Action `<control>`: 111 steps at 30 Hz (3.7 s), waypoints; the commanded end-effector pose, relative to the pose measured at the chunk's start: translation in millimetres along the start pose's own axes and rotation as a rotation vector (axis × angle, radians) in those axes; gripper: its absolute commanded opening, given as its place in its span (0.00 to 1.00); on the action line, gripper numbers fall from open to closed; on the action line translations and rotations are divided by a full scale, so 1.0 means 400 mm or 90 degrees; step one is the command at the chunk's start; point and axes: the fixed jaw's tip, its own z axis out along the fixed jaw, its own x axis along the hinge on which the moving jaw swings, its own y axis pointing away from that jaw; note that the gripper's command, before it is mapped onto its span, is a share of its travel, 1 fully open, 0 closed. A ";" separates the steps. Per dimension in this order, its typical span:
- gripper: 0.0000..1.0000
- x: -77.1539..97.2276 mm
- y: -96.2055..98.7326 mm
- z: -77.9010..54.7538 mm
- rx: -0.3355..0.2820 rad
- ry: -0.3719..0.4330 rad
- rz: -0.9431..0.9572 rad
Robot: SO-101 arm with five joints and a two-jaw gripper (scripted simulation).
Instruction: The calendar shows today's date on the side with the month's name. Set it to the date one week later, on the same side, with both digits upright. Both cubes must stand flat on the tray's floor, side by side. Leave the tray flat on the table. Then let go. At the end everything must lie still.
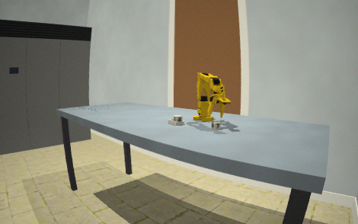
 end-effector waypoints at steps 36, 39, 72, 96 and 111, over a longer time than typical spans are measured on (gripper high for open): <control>0.35 -0.020 0.003 -0.010 -0.012 0.181 -0.047; 0.35 -0.020 0.003 -0.010 -0.012 0.181 -0.047; 0.35 -0.025 0.010 -0.023 -0.013 0.175 -0.055; 0.35 -0.009 0.011 0.046 -0.013 0.175 -0.055; 0.35 0.000 0.011 0.071 -0.013 0.175 -0.055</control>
